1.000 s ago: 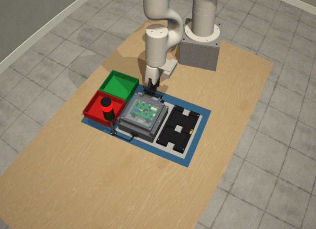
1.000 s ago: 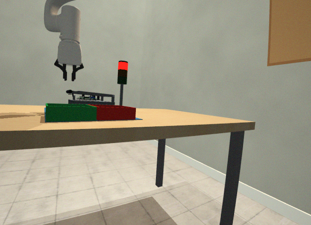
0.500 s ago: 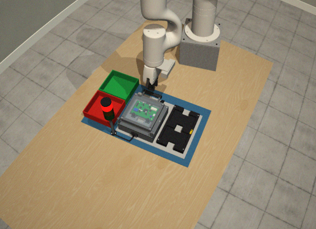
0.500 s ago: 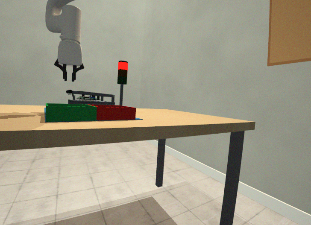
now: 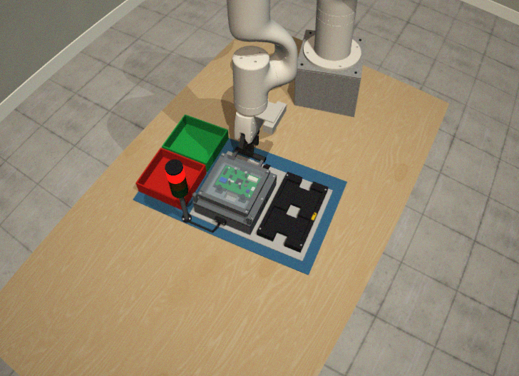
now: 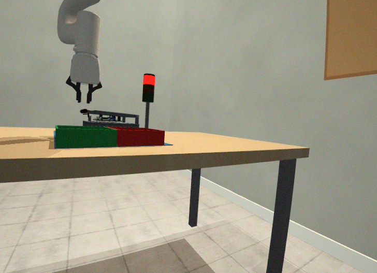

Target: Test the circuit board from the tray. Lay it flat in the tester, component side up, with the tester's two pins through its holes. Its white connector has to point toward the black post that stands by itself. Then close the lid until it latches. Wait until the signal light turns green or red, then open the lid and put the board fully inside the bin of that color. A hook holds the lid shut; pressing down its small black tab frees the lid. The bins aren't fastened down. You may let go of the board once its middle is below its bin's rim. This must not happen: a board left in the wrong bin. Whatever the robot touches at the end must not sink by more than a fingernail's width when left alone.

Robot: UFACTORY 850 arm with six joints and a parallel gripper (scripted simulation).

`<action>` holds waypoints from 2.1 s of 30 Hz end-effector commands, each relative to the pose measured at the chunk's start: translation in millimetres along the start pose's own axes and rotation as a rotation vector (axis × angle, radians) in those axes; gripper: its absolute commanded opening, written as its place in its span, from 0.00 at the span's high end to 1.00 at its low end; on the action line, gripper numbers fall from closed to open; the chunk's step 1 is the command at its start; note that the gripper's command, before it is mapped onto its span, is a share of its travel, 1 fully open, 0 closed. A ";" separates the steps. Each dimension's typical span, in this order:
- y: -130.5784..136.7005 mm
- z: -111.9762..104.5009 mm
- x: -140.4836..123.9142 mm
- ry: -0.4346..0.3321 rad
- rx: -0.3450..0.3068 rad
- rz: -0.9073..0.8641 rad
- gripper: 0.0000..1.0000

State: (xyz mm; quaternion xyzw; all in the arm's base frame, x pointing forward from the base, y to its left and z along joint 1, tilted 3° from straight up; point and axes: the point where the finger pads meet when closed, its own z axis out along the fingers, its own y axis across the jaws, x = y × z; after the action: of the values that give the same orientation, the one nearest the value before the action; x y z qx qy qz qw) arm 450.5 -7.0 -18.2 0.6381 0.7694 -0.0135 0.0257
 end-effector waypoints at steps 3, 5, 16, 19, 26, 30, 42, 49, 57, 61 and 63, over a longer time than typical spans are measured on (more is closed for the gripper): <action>1.0 3.6 -0.1 0.002 0.002 0.000 0.72; 1.0 3.6 -0.1 0.002 0.002 0.000 0.72; 1.0 4.9 -0.2 0.002 0.002 0.000 0.72; 1.2 7.8 -0.2 0.002 0.002 0.000 0.72; 1.5 14.0 -0.2 0.002 0.002 0.000 0.72; 1.7 17.6 -0.2 0.002 0.002 0.000 0.72; 1.7 18.8 -0.2 0.002 0.002 0.000 0.72; 1.7 20.5 -0.3 0.002 0.002 0.000 0.72; 1.7 27.9 -0.2 0.002 0.002 0.000 0.72; 1.7 32.3 -0.2 0.002 0.002 0.000 0.72; 1.7 35.4 -0.3 0.002 0.002 0.000 0.72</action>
State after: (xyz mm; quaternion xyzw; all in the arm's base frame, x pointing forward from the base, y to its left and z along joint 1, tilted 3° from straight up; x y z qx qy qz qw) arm 452.3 -8.5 -47.4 0.6382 0.7695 -0.0177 0.0164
